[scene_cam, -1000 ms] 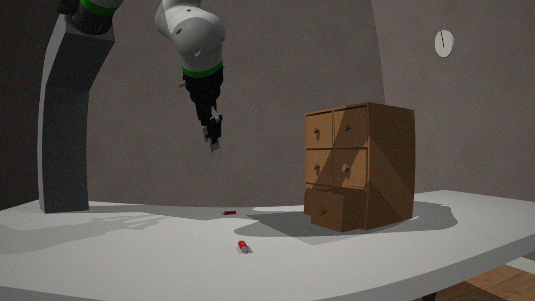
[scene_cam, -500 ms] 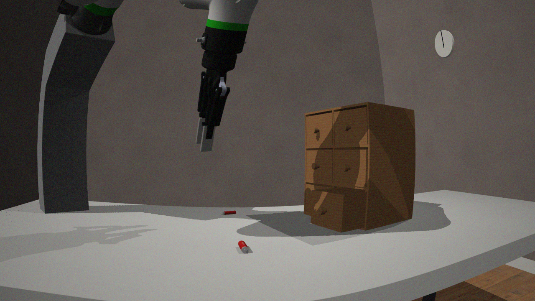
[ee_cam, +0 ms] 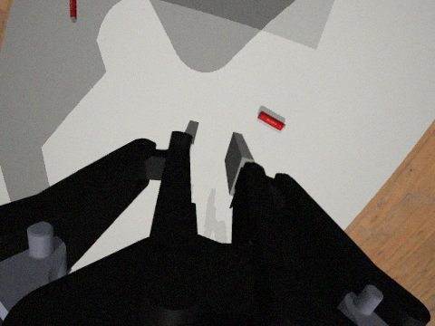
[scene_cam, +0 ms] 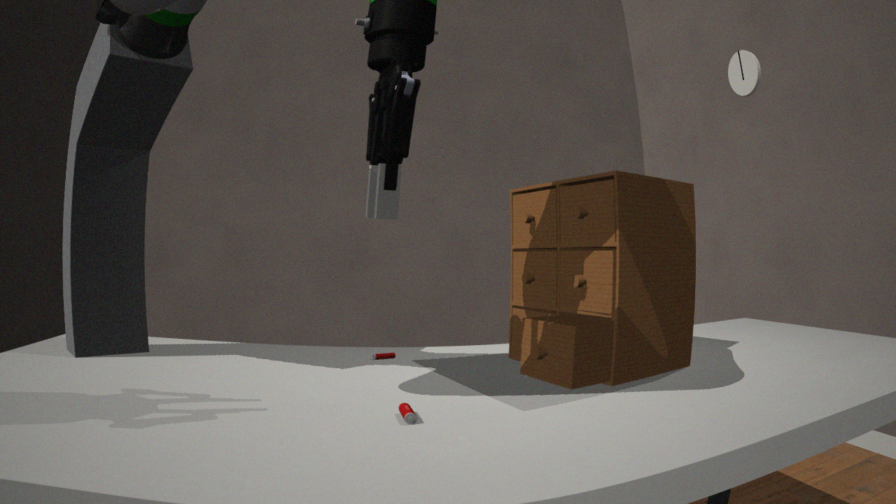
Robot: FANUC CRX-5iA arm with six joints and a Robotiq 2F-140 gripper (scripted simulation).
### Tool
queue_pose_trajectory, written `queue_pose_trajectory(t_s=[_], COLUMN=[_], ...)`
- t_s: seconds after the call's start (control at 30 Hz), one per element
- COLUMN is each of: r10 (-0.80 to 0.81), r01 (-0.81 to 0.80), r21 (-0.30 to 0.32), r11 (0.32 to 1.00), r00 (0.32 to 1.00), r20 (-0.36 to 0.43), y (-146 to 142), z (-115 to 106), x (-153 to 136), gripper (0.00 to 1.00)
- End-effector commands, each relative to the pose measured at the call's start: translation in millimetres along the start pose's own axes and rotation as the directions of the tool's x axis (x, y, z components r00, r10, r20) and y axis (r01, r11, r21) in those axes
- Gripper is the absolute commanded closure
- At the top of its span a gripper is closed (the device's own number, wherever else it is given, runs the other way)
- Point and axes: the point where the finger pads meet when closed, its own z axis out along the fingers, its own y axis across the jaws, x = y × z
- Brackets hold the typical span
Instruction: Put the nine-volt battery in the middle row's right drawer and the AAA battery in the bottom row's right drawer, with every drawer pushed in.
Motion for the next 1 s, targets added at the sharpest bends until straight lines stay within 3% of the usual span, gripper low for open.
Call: queue_pose_trajectory(t_s=[0.0,0.8,0.97], r10=[0.02,-0.011,-0.183], r01=[-0.022,0.008,0.182], r21=[-0.099,-0.1,-0.101], r11=[0.995,0.995,0.978], r00=[0.999,1.0,0.983], r20=[-0.026,-0.022,0.0], y=[2,1,-7], z=[-1,1,9], x=[-5,-3,8], gripper=[0.8,0.8,0.8])
